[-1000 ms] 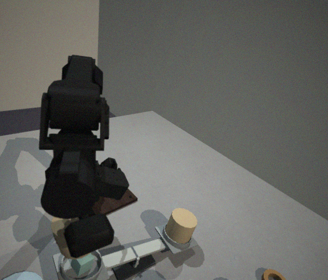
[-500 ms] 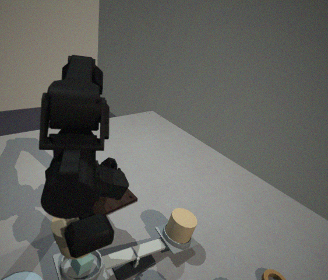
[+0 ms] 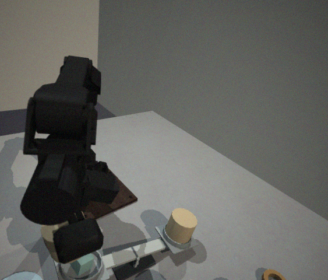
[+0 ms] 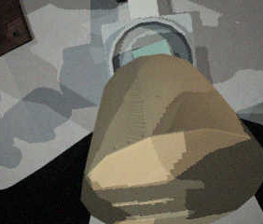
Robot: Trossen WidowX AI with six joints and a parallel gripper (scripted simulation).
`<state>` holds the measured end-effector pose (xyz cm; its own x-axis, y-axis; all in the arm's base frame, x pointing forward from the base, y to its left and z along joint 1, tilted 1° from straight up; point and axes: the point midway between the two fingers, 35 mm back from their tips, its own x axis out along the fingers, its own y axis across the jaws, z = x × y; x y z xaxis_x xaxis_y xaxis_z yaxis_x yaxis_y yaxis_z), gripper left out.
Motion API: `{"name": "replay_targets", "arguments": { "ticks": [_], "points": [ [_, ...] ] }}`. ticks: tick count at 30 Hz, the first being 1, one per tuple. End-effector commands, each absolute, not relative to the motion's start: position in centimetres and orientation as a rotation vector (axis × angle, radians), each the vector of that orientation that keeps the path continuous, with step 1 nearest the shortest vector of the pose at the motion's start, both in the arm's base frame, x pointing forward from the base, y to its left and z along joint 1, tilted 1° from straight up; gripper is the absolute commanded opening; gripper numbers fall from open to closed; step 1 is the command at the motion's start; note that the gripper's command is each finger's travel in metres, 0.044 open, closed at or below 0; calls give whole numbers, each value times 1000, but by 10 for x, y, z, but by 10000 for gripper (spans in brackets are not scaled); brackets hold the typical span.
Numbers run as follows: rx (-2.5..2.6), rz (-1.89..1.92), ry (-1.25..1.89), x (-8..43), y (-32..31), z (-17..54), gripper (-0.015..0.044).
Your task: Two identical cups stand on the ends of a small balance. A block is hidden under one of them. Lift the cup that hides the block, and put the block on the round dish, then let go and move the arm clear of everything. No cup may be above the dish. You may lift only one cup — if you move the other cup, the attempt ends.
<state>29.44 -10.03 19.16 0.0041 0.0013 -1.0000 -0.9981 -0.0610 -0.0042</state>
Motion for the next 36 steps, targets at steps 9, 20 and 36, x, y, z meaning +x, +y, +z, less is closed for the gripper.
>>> {"name": "replay_targets", "arguments": {
  "ticks": [9,20,36],
  "points": [
    [-1254,1236,1186,271,-156,168,0],
    [-1257,1233,1192,238,-202,144,0],
    [-1268,1242,1192,177,-252,110,0]
  ]
}}
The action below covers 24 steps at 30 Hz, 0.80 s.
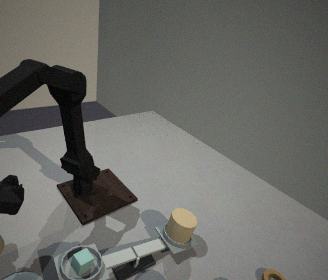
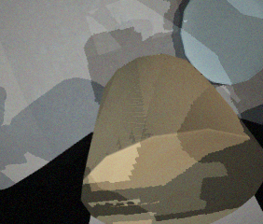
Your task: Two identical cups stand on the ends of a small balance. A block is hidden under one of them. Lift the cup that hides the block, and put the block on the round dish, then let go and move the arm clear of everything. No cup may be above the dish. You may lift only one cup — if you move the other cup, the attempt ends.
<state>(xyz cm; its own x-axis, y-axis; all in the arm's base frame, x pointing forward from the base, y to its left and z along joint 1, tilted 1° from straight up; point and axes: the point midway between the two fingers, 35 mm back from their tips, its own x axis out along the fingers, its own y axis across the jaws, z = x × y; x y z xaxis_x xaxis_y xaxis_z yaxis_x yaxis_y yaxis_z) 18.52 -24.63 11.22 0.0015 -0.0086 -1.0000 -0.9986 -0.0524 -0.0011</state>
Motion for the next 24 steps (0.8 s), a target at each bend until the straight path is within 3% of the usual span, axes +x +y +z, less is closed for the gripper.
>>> {"name": "replay_targets", "arguments": {
  "ticks": [1,24],
  "points": [
    [-1268,1242,1192,176,-253,109,0],
    [-1268,1242,1192,176,-254,60,0]
  ]
}}
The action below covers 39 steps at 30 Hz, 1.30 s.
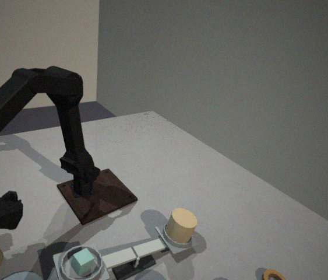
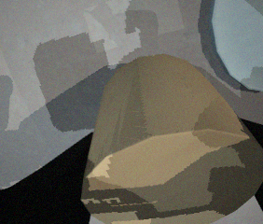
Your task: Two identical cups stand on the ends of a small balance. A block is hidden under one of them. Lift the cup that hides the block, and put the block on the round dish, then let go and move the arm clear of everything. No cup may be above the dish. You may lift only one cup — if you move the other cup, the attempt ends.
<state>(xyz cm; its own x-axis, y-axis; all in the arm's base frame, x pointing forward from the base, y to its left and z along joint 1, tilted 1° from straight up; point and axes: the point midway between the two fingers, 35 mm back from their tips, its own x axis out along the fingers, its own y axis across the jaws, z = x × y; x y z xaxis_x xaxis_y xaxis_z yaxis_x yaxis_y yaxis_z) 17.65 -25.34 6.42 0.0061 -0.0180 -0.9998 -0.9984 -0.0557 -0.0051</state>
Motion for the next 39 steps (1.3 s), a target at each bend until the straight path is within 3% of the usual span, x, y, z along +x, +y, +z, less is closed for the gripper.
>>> {"name": "replay_targets", "arguments": {
  "ticks": [1,5,22,26,31,37,39],
  "points": [
    [-1268,1242,1192,176,-254,58,0],
    [-1268,1242,1192,176,-254,51,0],
    [-1264,1239,1192,177,-253,65,440],
    [-1268,1241,1192,176,-253,107,440],
    [-1268,1242,1192,176,-253,109,440],
    [-1364,1149,1166,208,-250,125,282],
    [-1327,1117,1185,210,-248,126,260]
  ]
}}
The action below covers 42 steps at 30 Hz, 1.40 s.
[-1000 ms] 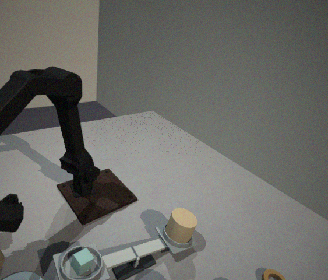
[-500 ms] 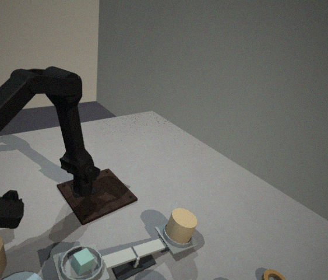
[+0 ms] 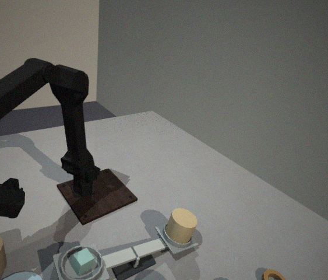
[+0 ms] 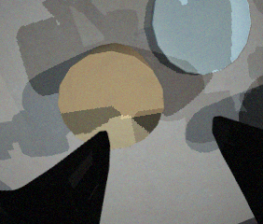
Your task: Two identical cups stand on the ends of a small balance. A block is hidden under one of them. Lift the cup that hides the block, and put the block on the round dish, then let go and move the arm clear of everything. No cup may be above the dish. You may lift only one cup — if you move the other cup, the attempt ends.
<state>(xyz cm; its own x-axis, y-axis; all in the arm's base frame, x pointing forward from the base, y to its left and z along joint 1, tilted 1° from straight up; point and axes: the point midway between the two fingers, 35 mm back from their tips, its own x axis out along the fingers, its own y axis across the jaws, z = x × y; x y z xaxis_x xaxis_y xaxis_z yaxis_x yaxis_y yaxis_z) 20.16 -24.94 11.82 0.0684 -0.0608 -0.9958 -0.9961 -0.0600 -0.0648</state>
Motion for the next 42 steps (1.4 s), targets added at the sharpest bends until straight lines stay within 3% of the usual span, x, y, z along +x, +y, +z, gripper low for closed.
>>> {"name": "replay_targets", "arguments": {
  "ticks": [1,42],
  "points": [
    [-1309,1100,1194,211,-246,126,260],
    [-156,107,1503,269,-167,144,260]
  ]
}}
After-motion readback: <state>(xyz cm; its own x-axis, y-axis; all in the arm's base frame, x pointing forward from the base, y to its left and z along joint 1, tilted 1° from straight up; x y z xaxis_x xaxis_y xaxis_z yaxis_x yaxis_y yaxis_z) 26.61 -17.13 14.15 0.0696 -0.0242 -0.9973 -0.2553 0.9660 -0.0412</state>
